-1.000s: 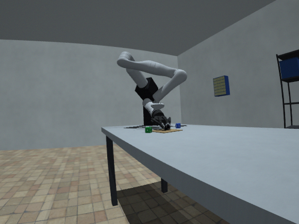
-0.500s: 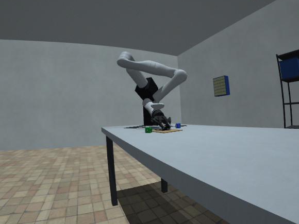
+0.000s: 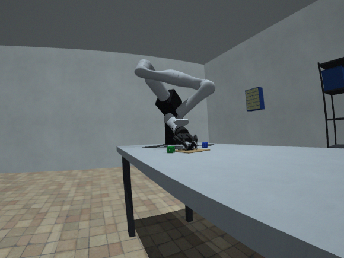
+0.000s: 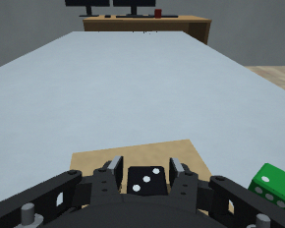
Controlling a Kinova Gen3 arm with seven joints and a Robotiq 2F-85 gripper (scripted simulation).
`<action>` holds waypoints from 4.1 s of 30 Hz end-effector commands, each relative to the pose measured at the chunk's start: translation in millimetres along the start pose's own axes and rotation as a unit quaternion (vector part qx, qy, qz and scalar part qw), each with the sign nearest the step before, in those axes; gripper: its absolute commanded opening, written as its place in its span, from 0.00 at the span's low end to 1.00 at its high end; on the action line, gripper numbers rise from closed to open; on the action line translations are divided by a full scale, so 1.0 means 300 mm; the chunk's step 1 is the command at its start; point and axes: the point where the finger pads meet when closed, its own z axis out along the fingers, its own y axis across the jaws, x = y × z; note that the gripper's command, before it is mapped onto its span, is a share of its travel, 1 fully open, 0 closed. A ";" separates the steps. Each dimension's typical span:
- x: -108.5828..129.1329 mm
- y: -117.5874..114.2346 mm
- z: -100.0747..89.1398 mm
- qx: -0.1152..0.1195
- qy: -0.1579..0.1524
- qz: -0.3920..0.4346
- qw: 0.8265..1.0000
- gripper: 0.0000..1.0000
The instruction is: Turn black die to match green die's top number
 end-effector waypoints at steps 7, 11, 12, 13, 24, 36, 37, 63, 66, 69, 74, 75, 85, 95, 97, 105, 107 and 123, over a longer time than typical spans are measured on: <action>0.002 -0.001 0.000 0.000 0.000 0.000 1.000 0.46; 0.002 -0.001 0.000 0.000 0.000 0.000 1.000 0.46; 0.002 -0.001 0.000 0.000 0.000 0.000 1.000 0.46; 0.002 -0.001 0.000 0.000 0.000 0.000 1.000 0.46; 0.002 -0.001 0.000 0.000 0.000 0.000 1.000 0.46; 0.002 -0.001 0.000 0.000 0.000 0.000 1.000 0.46; 0.002 -0.001 0.000 0.000 0.000 0.000 1.000 0.46; 0.002 -0.001 -0.166 0.000 0.000 0.000 1.000 0.46; 0.002 0.000 -0.165 -0.001 0.000 0.000 1.000 0.46; 0.003 0.001 -0.164 -0.002 0.000 -0.001 1.000 0.46; 0.011 0.014 -0.150 -0.013 -0.003 -0.006 1.000 0.46; 0.014 0.018 -0.145 -0.017 -0.004 -0.007 1.000 0.46; 0.052 0.081 -0.086 -0.070 -0.022 -0.030 0.997 0.46; 0.113 0.209 -0.007 -0.171 -0.097 -0.064 0.978 0.46; 0.122 0.233 0.002 -0.189 -0.121 -0.069 0.972 0.46; 0.143 0.285 0.007 -0.226 -0.208 -0.076 0.949 0.46; 0.147 0.292 0.002 -0.230 -0.241 -0.075 0.940 0.46; 0.202 0.184 -0.082 -0.147 -0.438 -0.039 0.886 0.46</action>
